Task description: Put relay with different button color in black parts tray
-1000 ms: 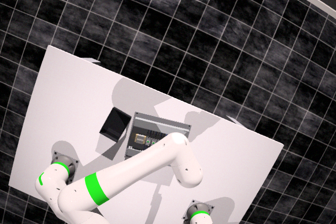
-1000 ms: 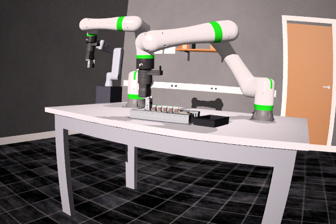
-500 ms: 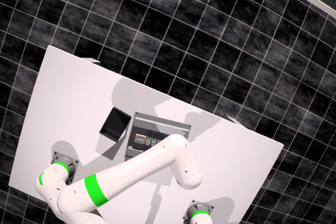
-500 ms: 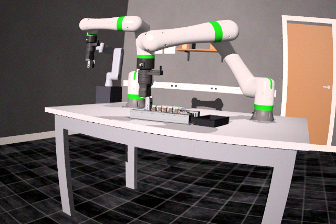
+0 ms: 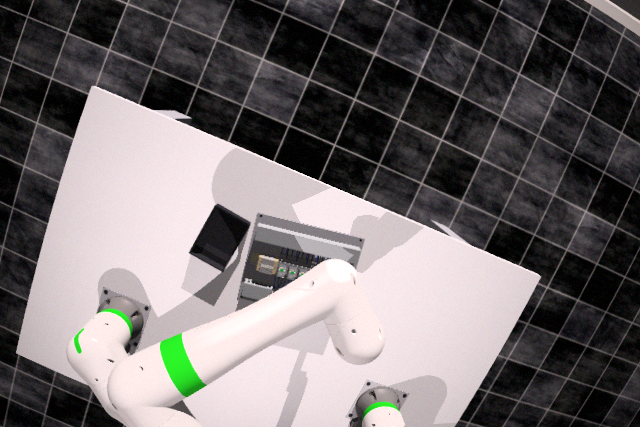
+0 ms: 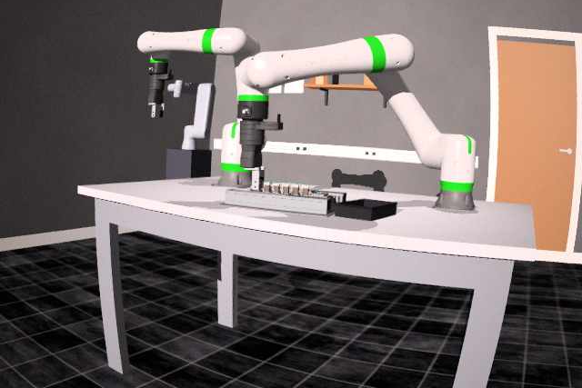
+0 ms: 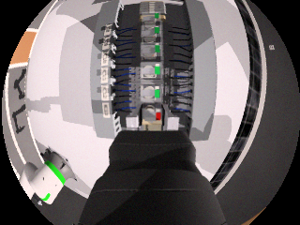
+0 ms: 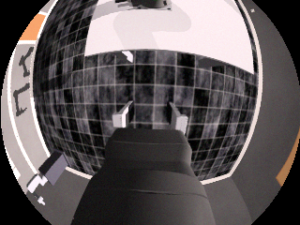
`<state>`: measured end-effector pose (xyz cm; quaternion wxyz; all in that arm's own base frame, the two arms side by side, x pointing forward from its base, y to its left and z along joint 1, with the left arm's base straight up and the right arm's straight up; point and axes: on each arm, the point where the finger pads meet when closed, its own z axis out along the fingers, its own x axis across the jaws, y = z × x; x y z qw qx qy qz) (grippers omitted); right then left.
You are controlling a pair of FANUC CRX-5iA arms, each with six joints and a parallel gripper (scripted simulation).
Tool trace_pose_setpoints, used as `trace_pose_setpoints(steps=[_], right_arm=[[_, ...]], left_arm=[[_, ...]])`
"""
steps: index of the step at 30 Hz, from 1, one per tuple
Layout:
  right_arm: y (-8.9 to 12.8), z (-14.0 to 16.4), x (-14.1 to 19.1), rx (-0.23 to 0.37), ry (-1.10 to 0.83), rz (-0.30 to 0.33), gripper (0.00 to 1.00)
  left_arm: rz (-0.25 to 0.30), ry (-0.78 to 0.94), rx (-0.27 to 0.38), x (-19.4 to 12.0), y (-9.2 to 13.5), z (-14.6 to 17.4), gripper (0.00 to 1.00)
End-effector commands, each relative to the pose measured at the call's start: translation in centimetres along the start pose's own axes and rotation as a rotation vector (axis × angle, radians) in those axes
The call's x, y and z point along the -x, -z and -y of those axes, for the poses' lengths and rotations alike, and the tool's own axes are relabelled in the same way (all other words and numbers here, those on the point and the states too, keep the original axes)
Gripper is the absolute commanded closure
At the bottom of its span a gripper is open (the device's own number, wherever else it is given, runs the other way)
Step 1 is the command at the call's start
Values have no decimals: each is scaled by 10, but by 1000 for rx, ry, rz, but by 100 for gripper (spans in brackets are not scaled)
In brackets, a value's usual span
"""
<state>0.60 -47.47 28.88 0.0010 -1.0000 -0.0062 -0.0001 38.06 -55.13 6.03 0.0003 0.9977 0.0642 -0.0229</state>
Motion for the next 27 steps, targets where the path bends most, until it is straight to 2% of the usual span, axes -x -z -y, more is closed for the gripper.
trace_pose_setpoints(steps=[1, 27], right_arm=[[1, 0, 0, 2, 0, 0, 0], [1, 0, 0, 2, 0, 0, 0]], left_arm=[[-9, 0, 2, 0, 1, -1, 100], [-46, 0, 2, 1, 2, -1, 100]])
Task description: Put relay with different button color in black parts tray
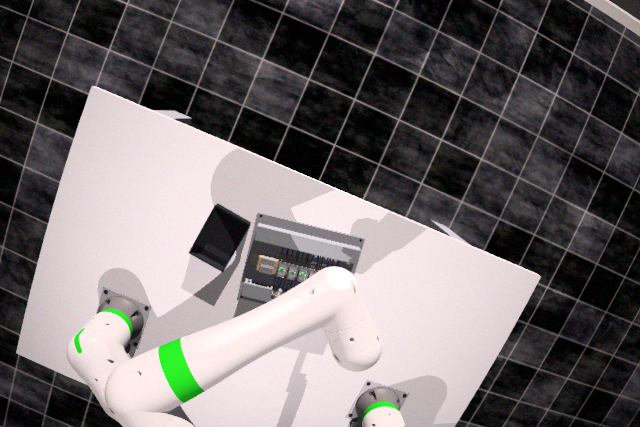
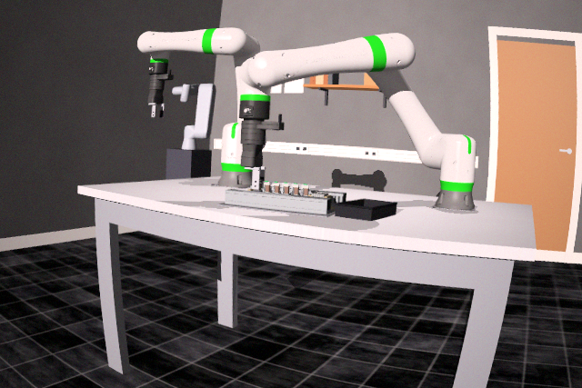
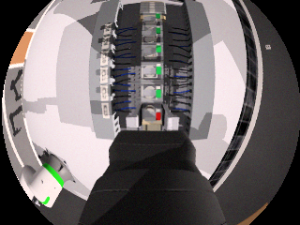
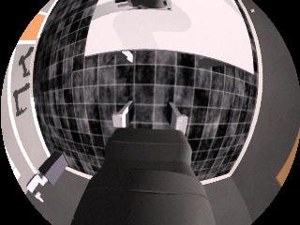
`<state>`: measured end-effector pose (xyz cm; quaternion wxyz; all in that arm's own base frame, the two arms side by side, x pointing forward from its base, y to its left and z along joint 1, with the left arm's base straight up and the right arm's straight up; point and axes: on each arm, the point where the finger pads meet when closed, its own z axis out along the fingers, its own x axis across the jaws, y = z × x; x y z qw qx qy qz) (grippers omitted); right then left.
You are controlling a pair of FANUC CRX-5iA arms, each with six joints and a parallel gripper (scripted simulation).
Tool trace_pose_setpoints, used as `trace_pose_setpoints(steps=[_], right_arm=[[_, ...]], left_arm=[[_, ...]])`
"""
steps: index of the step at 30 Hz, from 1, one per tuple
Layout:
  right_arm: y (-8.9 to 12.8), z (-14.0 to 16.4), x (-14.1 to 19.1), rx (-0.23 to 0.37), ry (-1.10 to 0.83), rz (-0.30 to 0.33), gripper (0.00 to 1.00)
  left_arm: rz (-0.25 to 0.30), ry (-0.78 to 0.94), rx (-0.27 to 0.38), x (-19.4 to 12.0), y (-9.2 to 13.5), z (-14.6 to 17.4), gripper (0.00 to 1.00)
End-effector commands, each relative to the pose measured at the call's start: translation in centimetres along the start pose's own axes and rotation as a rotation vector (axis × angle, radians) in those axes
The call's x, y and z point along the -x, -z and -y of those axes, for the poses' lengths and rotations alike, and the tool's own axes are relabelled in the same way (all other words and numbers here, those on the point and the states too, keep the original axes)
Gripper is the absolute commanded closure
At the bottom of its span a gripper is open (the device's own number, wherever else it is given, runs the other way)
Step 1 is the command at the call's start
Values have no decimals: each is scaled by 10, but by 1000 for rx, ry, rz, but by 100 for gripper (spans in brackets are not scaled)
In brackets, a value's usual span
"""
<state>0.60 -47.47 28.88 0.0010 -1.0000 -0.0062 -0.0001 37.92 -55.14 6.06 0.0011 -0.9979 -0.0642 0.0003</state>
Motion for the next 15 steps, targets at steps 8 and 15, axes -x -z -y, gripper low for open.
trace_pose_setpoints(steps=[8, 15], right_arm=[[1, 0, 0, 2, 0, 0, 0], [1, 0, 0, 2, 0, 0, 0]], left_arm=[[-16, 0, 2, 0, 1, -1, 100], [-27, 0, 2, 1, 2, -1, 100]])
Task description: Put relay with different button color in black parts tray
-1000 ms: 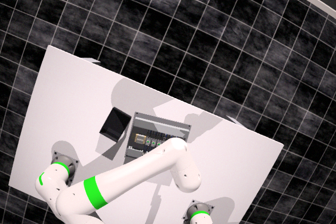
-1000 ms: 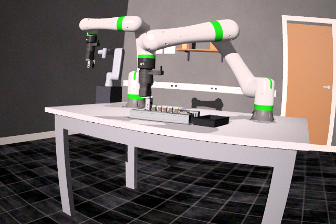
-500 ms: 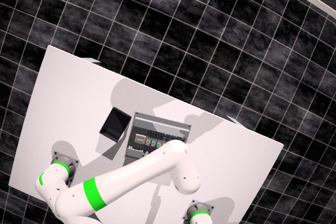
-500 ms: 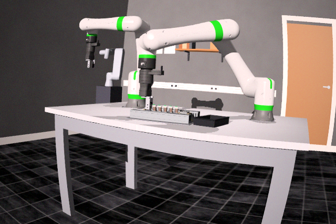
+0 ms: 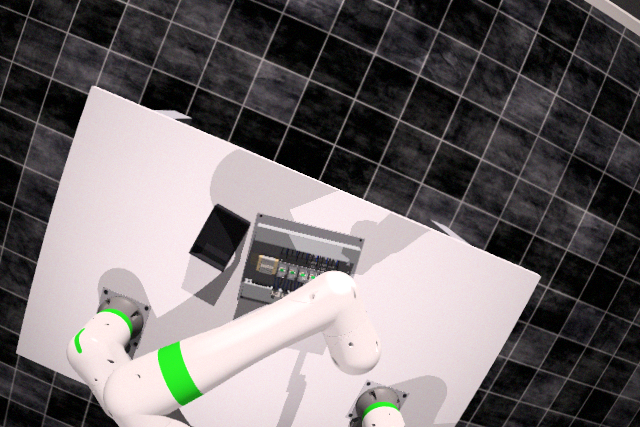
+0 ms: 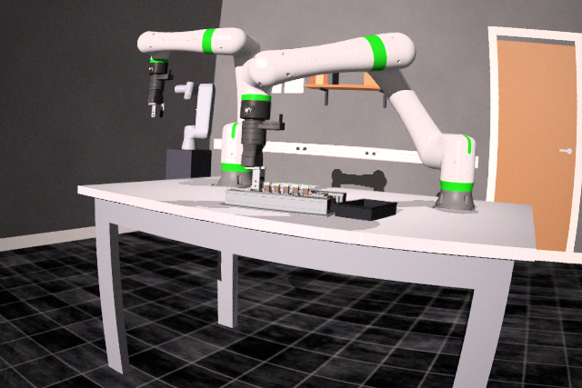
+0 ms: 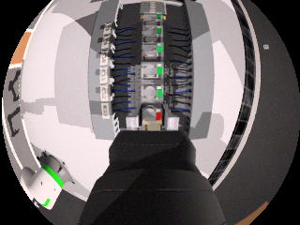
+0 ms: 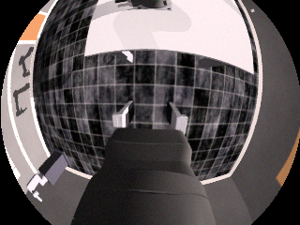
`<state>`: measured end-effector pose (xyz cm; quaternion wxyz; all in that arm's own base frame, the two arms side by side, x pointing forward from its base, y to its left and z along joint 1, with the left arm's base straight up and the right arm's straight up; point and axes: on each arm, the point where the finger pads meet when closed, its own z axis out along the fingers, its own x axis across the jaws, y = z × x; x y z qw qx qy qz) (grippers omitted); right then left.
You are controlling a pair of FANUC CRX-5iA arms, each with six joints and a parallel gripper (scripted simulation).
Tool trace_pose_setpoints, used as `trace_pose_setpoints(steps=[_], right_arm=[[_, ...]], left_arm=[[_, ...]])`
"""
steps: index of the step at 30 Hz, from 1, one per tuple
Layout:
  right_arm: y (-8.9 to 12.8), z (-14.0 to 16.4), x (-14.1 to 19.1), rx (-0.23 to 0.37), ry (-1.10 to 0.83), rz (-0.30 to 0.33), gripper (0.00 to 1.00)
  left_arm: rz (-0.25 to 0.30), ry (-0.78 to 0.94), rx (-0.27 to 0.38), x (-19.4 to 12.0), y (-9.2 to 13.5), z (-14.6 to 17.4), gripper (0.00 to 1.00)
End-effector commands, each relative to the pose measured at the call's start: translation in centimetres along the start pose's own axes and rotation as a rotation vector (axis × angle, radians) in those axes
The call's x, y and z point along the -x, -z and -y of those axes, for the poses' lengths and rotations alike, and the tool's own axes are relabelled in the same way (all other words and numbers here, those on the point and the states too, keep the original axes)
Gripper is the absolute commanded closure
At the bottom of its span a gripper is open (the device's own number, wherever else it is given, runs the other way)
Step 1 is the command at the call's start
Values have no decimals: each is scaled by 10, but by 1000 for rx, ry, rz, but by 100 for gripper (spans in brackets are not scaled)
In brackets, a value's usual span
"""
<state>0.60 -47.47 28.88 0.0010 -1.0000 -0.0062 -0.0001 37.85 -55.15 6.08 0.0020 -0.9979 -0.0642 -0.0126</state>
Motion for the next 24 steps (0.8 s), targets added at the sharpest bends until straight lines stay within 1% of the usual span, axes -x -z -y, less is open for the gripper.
trace_pose_setpoints(steps=[1, 6, 14, 24], right_arm=[[1, 0, 0, 2, 0, 0, 0], [1, 0, 0, 2, 0, 0, 0], [1, 0, 0, 2, 0, 0, 0], [1, 0, 0, 2, 0, 0, 0]], left_arm=[[-1, 0, 2, 0, 1, -1, 100], [-4, 0, 2, 0, 1, -1, 100], [-26, 0, 2, 1, 1, -1, 100], [-33, 0, 2, 1, 2, -1, 100]])
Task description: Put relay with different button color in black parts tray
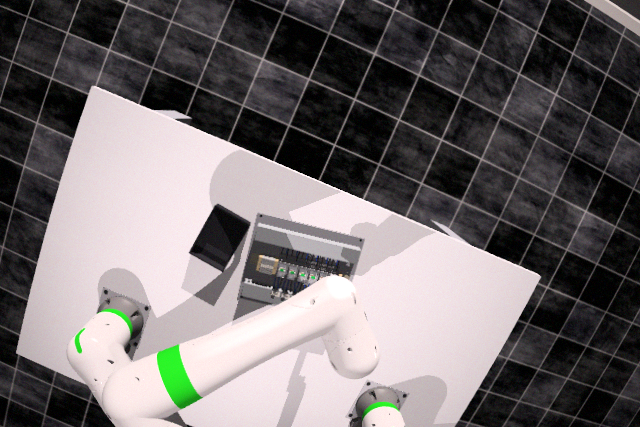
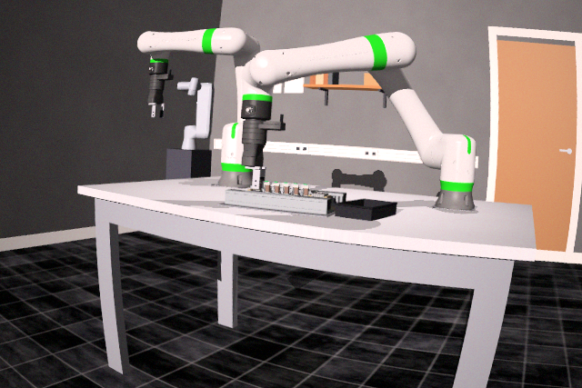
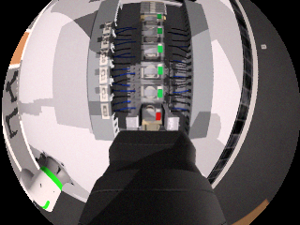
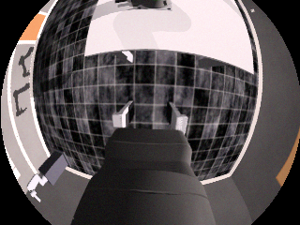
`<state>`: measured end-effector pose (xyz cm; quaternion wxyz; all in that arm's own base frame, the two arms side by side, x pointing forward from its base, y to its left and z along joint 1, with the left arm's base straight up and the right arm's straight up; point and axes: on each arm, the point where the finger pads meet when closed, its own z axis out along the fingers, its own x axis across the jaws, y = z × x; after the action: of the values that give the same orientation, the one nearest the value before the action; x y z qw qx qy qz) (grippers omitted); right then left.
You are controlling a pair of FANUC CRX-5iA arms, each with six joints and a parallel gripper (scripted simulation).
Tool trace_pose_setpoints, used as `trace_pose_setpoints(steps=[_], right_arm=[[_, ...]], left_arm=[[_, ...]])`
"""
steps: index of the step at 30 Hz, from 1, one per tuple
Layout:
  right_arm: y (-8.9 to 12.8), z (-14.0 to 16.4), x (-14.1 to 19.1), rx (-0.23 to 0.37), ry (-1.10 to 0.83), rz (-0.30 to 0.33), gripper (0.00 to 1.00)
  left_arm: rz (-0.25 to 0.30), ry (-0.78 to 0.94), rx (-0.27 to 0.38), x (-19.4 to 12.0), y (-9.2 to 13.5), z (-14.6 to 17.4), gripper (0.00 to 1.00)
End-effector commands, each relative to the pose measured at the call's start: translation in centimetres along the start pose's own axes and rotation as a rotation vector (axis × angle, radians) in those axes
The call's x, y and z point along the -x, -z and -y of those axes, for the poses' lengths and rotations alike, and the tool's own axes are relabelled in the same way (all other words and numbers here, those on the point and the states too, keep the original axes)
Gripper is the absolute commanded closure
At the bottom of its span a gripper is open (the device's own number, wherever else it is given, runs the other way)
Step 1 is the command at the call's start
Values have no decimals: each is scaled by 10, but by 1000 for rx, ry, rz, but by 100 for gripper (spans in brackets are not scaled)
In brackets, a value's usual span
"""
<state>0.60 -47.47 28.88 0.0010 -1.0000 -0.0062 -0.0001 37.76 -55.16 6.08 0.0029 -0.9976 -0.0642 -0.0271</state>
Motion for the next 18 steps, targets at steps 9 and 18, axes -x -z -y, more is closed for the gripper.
trace_pose_setpoints(steps=[9, 18], right_arm=[[1, 0, 0, 2, 0, 0, 0], [1, 0, 0, 2, 0, 0, 0]], left_arm=[[-25, 0, 2, 0, 2, -1, 100], [-33, 0, 2, 1, 2, -1, 100]])
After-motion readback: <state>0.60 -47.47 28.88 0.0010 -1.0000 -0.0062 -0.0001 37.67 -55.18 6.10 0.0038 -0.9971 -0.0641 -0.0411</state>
